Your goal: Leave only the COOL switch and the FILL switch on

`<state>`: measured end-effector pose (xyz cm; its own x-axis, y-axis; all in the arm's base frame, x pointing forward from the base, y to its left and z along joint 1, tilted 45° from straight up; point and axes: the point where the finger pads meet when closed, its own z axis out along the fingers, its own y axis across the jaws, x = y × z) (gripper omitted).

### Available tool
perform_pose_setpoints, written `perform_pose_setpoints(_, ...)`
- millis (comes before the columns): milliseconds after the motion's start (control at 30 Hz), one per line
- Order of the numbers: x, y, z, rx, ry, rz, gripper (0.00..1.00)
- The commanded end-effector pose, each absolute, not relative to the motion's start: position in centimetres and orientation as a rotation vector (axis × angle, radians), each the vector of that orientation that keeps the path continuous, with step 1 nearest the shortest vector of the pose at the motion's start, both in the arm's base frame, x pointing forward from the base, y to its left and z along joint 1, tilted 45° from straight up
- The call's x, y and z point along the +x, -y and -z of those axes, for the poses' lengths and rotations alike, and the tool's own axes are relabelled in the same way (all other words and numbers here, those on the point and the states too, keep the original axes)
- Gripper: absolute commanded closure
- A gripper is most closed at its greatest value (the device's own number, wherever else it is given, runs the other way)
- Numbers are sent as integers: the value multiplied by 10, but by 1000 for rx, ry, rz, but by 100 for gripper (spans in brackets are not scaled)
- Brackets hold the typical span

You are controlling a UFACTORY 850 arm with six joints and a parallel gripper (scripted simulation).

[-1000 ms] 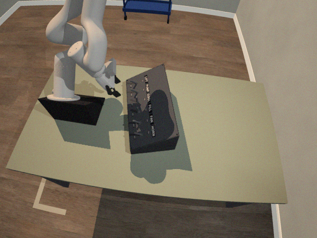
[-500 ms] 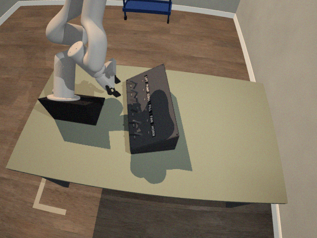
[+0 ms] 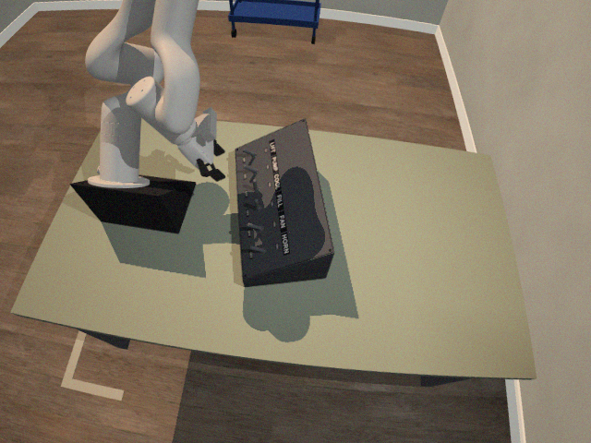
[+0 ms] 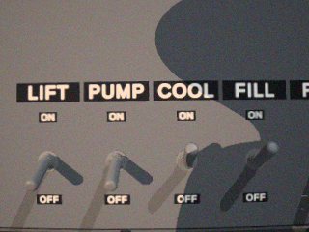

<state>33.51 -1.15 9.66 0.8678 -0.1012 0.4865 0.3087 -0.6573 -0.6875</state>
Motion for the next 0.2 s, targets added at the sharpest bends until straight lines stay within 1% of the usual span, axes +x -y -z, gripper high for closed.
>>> perform_pose_setpoints(0, 336, 12, -97, -2205, 150, 632, 0)
perform_pose_setpoints(167, 336, 12, -97, -2205, 150, 632, 0)
